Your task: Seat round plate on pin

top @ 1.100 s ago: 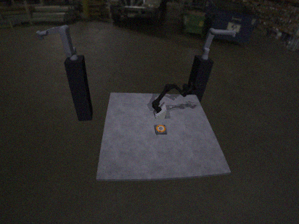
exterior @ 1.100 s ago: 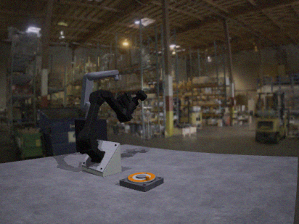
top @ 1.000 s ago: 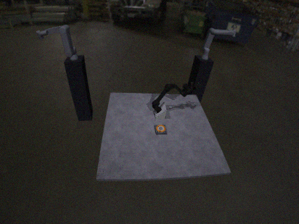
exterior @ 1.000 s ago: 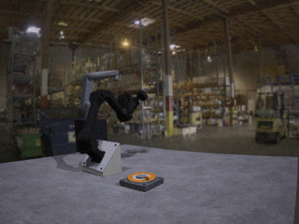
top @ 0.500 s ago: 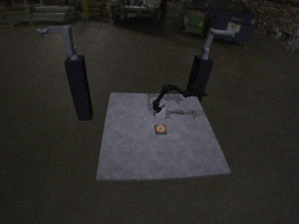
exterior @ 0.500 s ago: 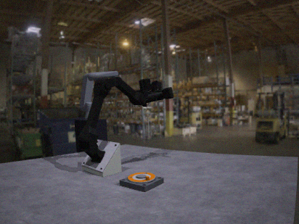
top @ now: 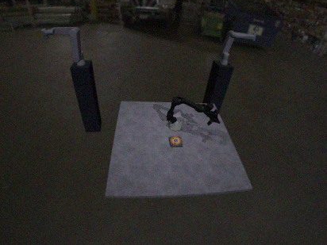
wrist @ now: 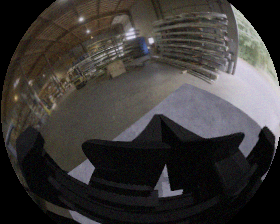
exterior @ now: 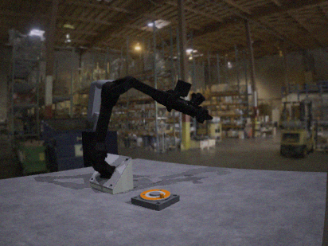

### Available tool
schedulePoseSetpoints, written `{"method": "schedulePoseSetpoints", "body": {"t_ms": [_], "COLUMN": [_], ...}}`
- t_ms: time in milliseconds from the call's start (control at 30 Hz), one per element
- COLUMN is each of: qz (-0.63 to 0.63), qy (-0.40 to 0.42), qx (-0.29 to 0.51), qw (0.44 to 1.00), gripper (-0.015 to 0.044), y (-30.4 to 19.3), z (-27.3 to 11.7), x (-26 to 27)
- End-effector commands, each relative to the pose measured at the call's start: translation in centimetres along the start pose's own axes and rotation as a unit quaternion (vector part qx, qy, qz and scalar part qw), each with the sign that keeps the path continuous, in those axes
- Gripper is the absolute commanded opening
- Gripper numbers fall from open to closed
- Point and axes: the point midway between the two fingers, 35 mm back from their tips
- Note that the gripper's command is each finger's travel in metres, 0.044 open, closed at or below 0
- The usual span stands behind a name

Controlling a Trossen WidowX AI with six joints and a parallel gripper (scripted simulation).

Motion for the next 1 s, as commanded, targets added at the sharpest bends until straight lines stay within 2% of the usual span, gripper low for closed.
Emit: {"method": "schedulePoseSetpoints", "body": {"t_ms": [0,200,267,467,533,733,867,967], "qz": [0.041,0.115,0.128,0.195,0.204,0.258,0.281,0.283], "qy": [-0.06,-0.165,-0.182,-0.277,-0.29,-0.367,-0.402,-0.405], "qx": [0.053,0.144,0.16,0.25,0.265,0.356,0.394,0.397], "qw": [0.996,0.969,0.962,0.907,0.897,0.82,0.777,0.774], "gripper": [0.0,0.0,0.0,0.0,0.0,0.0,0.0,0.0], "y": [-0.7,-2.8,-3.3,-6.9,-7.6,-12.1,-13.9,-14.0], "z": [-0.5,-3.2,-3.9,-9.4,-10.5,-18.3,-21.9,-22.2], "x": [-6.1,-16.6,-18.3,-27.3,-28.6,-35.2,-37.6,-37.8]}}
Point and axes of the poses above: the point midway between the two fingers, 35 mm back from their tips, its own z axis out along the fingers, its own x axis across the jaws, y = z × x, and after that the axes turned 11 degrees about z, right-handed
